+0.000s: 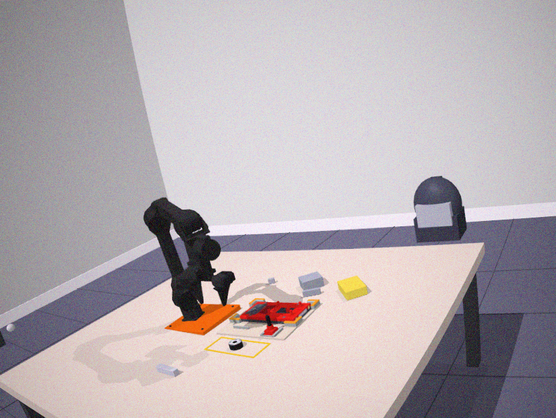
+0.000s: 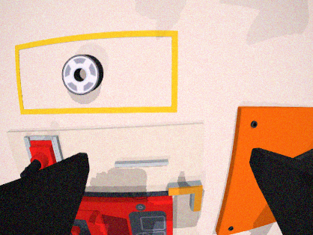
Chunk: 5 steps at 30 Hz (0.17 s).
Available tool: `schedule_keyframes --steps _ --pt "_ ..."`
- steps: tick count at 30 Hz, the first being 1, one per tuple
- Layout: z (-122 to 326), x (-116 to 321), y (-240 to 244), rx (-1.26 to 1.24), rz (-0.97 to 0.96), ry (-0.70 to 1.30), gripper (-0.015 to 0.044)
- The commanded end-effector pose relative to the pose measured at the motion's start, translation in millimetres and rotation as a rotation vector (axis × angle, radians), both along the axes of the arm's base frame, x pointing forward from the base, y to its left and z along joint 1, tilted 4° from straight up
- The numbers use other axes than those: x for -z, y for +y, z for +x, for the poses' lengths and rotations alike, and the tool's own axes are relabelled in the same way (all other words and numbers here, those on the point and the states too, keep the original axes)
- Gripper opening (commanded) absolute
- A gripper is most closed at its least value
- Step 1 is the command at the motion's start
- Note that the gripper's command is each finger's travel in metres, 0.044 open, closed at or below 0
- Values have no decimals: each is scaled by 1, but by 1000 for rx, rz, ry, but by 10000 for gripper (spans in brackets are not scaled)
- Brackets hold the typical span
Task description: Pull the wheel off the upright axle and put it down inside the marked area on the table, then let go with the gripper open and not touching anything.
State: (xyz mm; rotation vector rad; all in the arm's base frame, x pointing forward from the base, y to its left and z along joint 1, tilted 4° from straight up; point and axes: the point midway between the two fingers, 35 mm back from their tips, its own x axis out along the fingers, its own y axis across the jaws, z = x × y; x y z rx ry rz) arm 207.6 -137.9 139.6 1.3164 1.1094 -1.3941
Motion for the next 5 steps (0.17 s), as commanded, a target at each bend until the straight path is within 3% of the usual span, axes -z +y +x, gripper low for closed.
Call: schedule_keyframes --steps 1,5 --pt "-1 0 0 4 -2 3 440" --pt "-1 0 0 4 -2 3 440"
